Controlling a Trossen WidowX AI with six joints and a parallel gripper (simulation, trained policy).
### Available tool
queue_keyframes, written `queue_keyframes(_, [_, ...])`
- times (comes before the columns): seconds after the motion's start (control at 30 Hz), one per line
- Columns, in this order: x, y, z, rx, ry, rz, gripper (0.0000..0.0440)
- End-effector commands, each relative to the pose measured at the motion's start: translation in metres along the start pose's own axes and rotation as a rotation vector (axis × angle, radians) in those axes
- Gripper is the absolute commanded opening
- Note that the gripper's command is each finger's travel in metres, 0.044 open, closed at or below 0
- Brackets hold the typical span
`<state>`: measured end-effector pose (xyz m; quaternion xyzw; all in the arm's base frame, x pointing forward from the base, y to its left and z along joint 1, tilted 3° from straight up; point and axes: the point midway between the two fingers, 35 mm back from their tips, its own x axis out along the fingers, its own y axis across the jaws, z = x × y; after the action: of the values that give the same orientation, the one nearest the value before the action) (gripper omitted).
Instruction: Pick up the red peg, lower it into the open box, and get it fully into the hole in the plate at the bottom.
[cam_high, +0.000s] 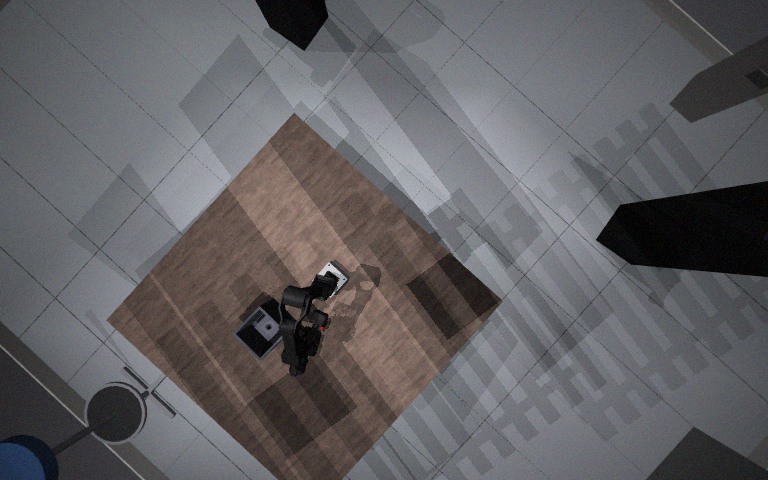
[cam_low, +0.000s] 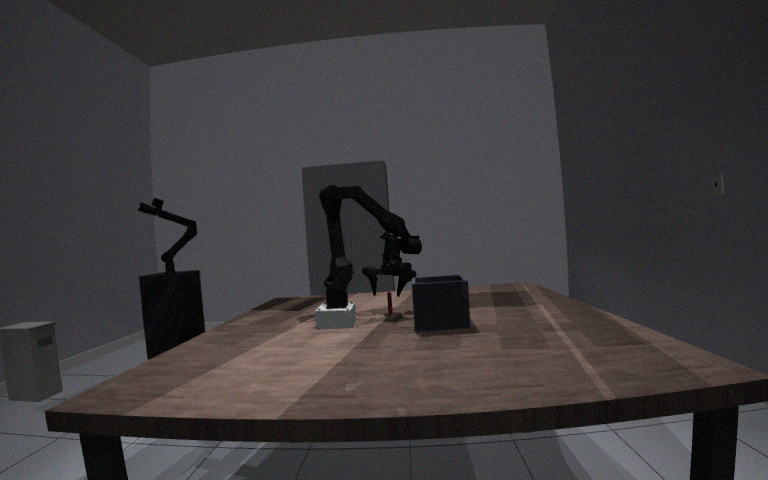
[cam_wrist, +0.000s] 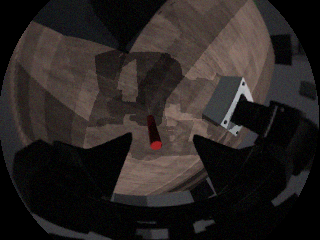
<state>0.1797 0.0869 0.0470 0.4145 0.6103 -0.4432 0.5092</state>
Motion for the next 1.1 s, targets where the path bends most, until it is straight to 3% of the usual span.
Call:
queue_keyframes(0.0, [0.011,-0.001,0.002,0.026,-0.011,-0.007,0.0417])
queue_keyframes(0.1, [0.019,0.0,0.002,0.041,-0.015,-0.002,0.0403])
queue_keyframes(0.2, [0.025,0.003,0.002,0.046,-0.015,0.008,0.0358])
queue_keyframes(0.6, [0.044,0.015,-0.003,0.016,0.005,0.021,0.006])
queue_keyframes(0.7, [0.046,0.017,-0.004,0.002,0.012,0.028,0.0005])
queue_keyframes(1.07, [0.023,0.028,-0.004,0.042,0.037,0.128,0.0003])
